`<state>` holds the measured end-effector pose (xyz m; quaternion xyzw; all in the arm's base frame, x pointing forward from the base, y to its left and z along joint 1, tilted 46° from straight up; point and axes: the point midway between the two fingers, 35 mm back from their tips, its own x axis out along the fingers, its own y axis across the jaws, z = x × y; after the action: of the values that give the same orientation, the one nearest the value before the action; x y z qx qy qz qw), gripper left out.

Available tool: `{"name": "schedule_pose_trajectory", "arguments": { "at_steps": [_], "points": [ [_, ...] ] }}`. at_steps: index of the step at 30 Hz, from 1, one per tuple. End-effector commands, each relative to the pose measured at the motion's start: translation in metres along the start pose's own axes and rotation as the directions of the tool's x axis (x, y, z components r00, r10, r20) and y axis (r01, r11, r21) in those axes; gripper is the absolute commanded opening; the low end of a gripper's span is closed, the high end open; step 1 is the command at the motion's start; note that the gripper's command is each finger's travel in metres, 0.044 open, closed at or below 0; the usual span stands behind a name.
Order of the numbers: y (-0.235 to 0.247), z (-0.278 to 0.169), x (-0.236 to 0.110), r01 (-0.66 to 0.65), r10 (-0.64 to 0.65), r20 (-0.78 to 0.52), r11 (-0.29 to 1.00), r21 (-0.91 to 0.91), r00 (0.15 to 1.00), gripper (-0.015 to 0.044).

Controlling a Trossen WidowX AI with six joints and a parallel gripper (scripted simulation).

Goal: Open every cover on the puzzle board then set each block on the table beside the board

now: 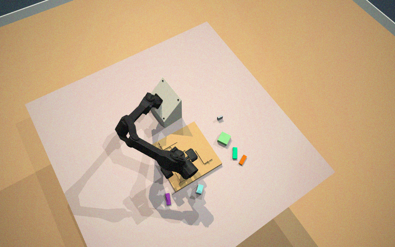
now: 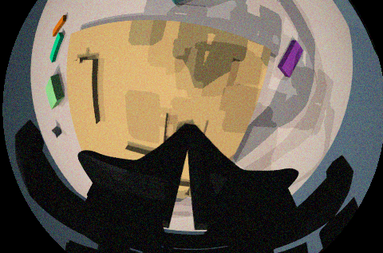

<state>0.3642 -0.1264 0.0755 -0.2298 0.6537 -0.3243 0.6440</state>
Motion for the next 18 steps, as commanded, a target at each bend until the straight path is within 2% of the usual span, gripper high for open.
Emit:
{"name": "schedule_pose_trajectory", "arguments": {
  "at_steps": [1, 5, 10, 14, 18],
  "points": [
    [0.002, -0.015, -0.003, -0.001, 0.0, -0.001, 0.977, -0.214, 1.0, 0.0],
    [0.004, -0.037, -0.008, -0.001, 0.001, -0.001, 0.862, -0.506, 1.0, 0.0],
    [0.007, -0.065, -0.011, -0.001, 0.001, 0.0, 0.604, -0.797, 1.0, 0.0],
    [0.009, -0.088, -0.012, -0.001, 0.0, 0.0, 0.327, -0.945, 1.0, 0.0],
    [0.011, -0.107, -0.012, -0.001, 0.0, -0.001, 0.07, -0.998, 1.0, 0.0]
  ]
}}
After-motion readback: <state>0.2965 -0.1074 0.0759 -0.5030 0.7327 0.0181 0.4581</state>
